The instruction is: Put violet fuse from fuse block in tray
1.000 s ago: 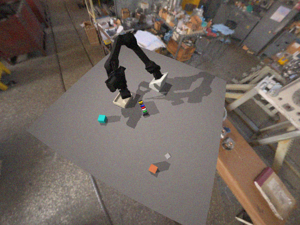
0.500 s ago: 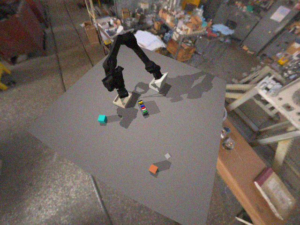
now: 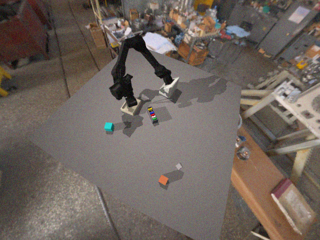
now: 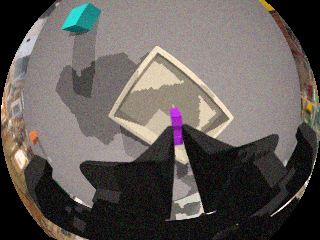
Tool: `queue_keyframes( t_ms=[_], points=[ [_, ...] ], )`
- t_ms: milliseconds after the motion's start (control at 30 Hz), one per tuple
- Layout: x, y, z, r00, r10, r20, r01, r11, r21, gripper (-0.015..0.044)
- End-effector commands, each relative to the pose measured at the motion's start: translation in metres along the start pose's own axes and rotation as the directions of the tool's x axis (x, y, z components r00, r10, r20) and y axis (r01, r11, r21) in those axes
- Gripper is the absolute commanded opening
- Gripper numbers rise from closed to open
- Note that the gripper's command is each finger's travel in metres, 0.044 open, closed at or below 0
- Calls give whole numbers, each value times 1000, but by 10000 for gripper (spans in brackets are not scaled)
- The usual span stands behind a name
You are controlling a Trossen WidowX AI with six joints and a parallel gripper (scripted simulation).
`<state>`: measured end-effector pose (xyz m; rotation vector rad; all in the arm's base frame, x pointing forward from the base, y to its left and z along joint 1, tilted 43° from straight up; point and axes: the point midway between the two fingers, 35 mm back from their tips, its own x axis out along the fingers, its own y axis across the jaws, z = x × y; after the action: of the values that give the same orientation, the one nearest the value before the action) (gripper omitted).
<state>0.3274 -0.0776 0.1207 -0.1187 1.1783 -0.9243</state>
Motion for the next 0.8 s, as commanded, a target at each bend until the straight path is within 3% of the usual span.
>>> queue_keyframes(
  t_ms=[0,33,467,567,767],
  points=[
    [5,-1,0,1000,-6,3,6,1000,-4,0],
    [6,-1,0,1000,-6,3,6,1000,-4,0],
    [0,0,0,1000,-1,-1,1,1000,0,330],
    [-31,0,-1,1000,-4,1,4,1000,-4,330],
    [-34,-1,-1,1000,-5,1,5,1000,-4,330]
  ],
)
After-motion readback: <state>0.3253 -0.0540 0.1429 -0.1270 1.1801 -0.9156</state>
